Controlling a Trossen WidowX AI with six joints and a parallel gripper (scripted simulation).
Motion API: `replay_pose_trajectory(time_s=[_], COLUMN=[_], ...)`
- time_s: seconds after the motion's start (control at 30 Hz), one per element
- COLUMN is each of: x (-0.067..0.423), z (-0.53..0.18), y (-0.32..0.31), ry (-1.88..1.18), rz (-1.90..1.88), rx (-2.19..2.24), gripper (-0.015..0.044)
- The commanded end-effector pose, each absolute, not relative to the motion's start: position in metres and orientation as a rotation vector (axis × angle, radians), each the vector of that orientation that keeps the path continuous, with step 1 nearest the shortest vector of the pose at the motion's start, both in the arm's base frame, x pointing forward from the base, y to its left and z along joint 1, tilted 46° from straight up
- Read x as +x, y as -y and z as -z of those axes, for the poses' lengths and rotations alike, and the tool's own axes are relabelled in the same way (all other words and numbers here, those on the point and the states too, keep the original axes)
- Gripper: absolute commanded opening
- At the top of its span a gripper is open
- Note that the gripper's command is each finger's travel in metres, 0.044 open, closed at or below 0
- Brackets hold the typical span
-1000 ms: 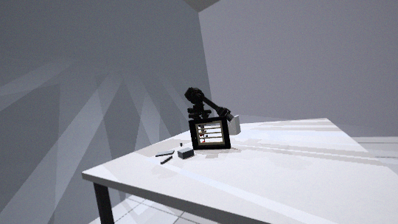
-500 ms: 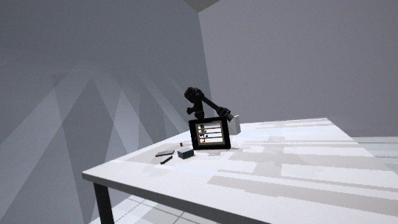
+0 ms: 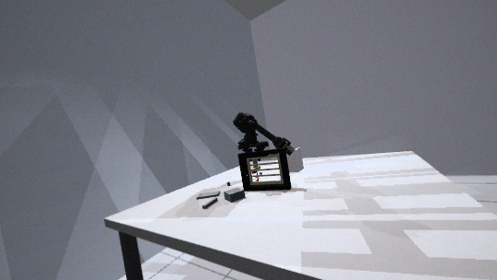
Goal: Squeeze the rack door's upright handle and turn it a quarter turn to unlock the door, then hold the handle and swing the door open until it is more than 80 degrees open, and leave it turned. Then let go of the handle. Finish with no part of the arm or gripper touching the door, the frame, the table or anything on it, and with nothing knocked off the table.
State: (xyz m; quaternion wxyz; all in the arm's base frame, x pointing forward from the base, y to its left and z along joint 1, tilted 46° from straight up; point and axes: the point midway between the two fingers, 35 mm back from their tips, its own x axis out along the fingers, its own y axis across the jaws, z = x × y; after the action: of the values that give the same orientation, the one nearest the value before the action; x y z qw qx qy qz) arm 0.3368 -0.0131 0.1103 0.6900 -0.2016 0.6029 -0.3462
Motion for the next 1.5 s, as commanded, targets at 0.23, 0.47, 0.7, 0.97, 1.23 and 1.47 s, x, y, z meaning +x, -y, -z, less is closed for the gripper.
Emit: replay_pose_trajectory(time_s=[0.23,0.47,0.7,0.97,1.23,1.47], x=[0.3370,0.3370,0.3370,0.3370,0.3370,0.3370], z=[-0.1101,-0.1101,-0.1101,-0.1101,-0.1100,-0.1100], y=[0.0127,0.0127,0.0127,0.0127,0.0127,0.0127], ry=[-1.545,-1.643,-1.709,-1.741,-1.719,-1.690], rz=[0.415,0.147,-0.145,-0.506,-0.897,-1.077], rx=[-0.851,-1.116,-1.375,-1.658,-1.923,-2.031], gripper=[0.0297,0.0297,0.0297,0.0297,0.0297,0.0297])
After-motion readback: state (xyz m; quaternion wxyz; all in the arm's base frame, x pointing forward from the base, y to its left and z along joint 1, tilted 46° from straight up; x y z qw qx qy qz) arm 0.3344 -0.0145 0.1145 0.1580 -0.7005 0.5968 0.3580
